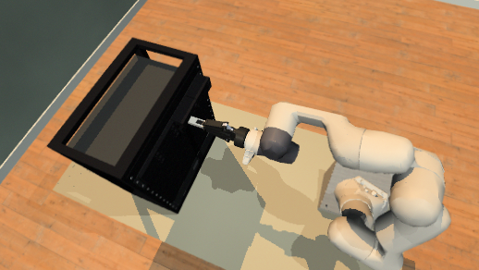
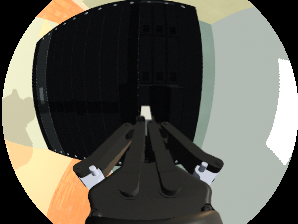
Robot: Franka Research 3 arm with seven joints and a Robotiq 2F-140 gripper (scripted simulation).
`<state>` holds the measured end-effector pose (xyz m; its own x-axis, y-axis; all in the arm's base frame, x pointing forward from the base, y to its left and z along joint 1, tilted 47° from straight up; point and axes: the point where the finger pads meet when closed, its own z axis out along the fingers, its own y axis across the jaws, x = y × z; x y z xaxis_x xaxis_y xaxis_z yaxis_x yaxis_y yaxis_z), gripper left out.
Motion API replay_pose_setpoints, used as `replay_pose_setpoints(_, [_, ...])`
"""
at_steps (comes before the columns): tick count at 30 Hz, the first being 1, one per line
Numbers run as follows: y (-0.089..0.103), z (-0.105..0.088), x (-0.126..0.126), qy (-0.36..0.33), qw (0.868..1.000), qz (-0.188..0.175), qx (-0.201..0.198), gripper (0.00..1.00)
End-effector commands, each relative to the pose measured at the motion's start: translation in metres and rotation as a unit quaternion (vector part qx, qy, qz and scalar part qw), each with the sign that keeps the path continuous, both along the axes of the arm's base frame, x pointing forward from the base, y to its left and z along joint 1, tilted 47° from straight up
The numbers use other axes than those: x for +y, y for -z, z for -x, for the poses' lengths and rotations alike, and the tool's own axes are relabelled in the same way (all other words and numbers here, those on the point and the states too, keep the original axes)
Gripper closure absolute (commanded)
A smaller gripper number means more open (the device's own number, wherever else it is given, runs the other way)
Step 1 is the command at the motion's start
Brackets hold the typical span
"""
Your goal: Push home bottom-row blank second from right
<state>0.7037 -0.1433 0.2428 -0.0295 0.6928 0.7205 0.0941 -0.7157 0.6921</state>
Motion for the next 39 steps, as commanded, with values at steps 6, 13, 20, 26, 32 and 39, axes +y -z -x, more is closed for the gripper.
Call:
replay_pose_setpoints(6, [0.0015,-0.0036,-0.0010,0.001,1.000,-0.002,0.001,1.00])
replay_pose_setpoints(13, [0.0015,-0.0038,-0.0010,0.001,1.000,-0.002,0.001,1.00])
replay_pose_setpoints(20, [0.0016,-0.0050,-0.0010,0.001,1.000,-0.002,0.001,1.00])
replay_pose_setpoints(26, [0.0017,-0.0068,-0.0011,0.001,1.000,-0.002,0.001,1.00])
replay_pose_setpoints(32, [0.0017,-0.0068,-0.0011,0.001,1.000,-0.002,0.001,1.00])
replay_pose_setpoints(39, [0.0019,-0.0092,-0.0012,0.001,1.000,-0.002,0.001,1.00])
